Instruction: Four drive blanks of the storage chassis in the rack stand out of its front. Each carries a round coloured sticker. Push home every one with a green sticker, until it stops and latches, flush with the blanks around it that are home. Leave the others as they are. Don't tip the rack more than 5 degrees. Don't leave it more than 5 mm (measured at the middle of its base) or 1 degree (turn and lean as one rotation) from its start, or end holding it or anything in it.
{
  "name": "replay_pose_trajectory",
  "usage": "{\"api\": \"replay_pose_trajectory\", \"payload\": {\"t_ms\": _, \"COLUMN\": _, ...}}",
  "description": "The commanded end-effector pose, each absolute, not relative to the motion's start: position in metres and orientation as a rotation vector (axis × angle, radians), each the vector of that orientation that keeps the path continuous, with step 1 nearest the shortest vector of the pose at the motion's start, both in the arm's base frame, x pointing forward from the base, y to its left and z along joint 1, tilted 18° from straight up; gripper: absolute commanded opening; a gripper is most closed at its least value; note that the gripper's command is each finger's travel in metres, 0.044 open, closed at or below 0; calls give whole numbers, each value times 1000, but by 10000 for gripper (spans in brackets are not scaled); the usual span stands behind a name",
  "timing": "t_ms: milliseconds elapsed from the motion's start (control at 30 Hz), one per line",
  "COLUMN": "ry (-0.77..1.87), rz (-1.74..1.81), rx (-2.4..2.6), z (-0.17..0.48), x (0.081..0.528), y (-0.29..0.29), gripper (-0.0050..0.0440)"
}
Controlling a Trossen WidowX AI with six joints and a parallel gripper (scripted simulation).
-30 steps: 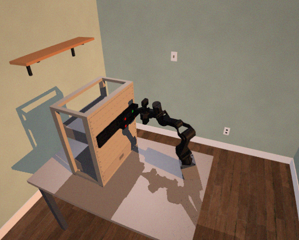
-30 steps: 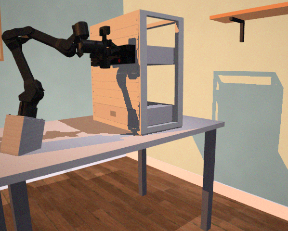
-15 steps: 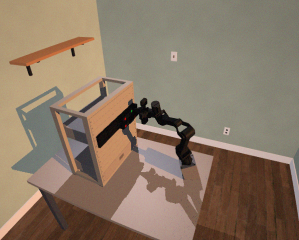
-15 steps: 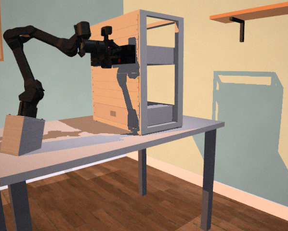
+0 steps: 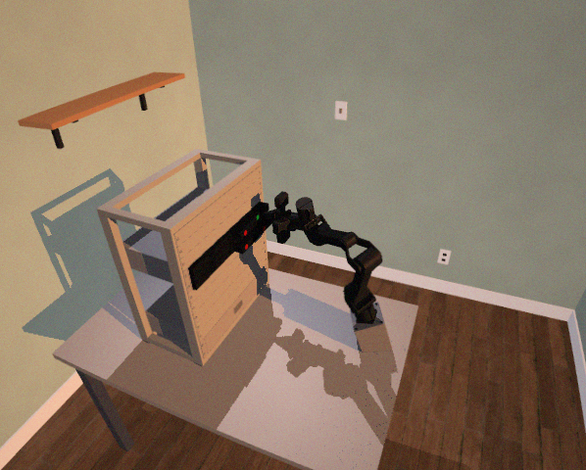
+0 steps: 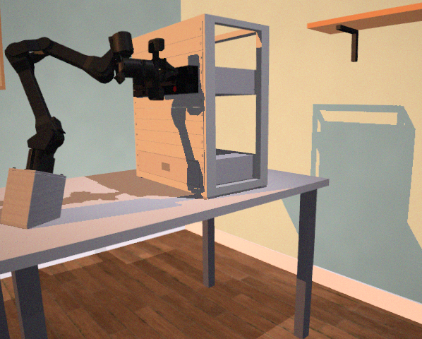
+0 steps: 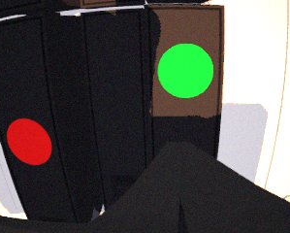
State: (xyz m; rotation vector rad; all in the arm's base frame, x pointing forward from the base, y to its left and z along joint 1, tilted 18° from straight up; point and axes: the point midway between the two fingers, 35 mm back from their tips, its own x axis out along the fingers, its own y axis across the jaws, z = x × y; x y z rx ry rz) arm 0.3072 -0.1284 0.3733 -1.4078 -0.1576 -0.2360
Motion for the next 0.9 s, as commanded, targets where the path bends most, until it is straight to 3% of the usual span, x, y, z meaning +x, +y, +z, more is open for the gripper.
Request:
{"api": "replay_pose_trajectory", "payload": {"t_ms": 0, "ry": -177, "rz": -255, "rx": -1424, "z": 384, "x": 306, "y": -127, "gripper": 0}}
{"api": "replay_pose_trajectory", "payload": {"t_ms": 867, "ry": -177, "rz": -255, "rx": -1424, "z": 390, "x": 314, "y": -127, "gripper": 0}}
